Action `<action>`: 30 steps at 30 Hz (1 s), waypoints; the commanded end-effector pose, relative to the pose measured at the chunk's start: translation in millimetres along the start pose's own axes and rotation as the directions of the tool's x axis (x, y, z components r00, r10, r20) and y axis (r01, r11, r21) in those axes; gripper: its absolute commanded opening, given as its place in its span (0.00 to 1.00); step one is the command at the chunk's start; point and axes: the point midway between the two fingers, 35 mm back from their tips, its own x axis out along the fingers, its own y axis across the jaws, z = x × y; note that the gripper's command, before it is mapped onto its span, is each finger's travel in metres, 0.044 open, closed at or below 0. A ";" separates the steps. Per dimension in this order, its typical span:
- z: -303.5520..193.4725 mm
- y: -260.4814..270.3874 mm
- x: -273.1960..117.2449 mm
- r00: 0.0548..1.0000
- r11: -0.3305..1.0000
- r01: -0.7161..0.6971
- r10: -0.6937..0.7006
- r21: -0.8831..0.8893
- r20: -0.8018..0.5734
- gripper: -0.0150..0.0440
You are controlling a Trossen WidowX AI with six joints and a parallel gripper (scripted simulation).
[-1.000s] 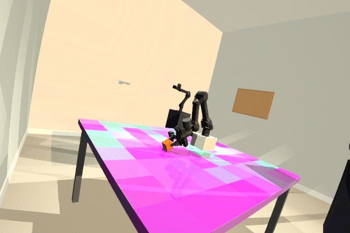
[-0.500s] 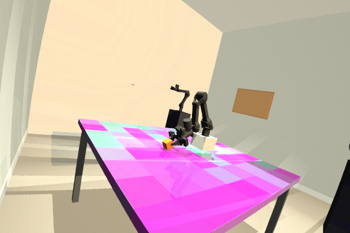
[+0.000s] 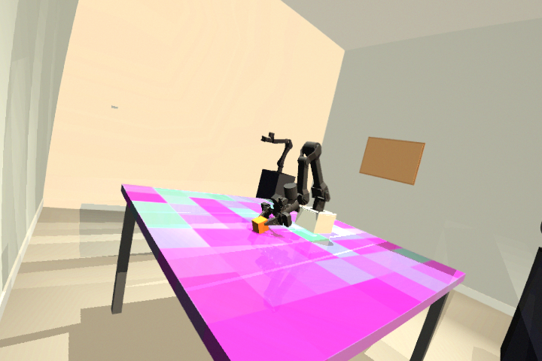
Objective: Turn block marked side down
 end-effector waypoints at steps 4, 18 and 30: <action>-0.3 -0.6 -0.3 1.000 1.000 0.004 -0.004 -0.004 0.000 1.00; -0.3 -0.6 -0.3 1.000 1.000 0.004 -0.004 -0.004 0.000 1.00; -0.3 -0.6 -0.3 1.000 1.000 0.004 -0.004 -0.004 0.000 1.00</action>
